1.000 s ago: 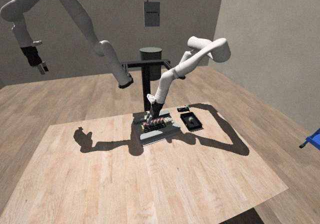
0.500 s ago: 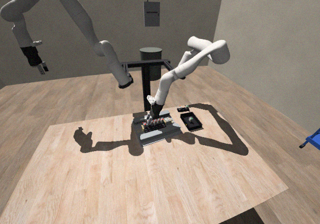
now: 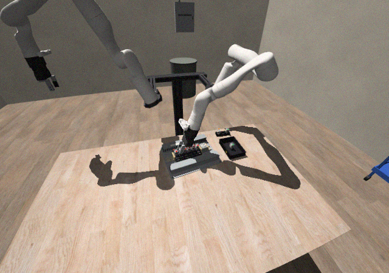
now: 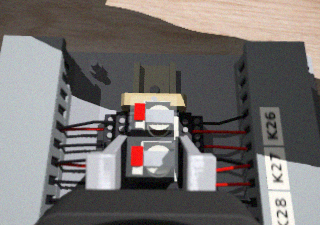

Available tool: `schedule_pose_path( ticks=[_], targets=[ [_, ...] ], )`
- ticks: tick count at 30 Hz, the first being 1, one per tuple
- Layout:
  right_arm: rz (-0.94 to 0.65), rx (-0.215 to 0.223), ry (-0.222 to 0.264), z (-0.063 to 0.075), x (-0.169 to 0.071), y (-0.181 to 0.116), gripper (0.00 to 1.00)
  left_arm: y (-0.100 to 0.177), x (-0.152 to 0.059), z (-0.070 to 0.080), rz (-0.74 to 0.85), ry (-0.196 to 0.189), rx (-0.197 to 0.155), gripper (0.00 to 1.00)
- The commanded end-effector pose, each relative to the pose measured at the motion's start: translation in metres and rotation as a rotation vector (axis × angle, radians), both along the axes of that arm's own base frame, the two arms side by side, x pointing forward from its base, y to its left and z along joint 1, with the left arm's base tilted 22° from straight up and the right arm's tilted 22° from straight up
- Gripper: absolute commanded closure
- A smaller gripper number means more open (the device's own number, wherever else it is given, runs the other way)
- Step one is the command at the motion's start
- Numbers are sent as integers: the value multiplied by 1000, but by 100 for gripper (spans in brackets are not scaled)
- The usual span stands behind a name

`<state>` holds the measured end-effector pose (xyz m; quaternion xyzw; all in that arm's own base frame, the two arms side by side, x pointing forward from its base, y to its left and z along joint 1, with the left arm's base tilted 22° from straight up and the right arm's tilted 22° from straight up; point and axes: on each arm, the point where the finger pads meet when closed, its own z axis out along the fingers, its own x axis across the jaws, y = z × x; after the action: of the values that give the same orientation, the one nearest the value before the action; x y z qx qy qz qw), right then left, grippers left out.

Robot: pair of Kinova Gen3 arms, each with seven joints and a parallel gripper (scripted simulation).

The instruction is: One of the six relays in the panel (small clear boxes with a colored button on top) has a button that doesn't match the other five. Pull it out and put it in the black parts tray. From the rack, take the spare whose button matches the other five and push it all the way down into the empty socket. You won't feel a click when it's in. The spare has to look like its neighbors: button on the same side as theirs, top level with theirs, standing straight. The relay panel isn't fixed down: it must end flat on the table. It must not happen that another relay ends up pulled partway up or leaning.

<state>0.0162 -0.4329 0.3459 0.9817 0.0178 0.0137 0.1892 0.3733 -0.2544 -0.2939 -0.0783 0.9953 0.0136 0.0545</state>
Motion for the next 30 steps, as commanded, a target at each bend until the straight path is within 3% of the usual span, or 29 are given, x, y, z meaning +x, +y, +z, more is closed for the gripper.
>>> schedule_pose_path(
  ticks=[1, 30],
  targets=[
    [0, -1, -1, 1, 0, 0, 0, -1, 1, 1, -1, -1, -1, 100],
    [0, -1, -1, 1, 0, 0, 0, -1, 1, 0, -1, -1, -1, 100]
  ],
)
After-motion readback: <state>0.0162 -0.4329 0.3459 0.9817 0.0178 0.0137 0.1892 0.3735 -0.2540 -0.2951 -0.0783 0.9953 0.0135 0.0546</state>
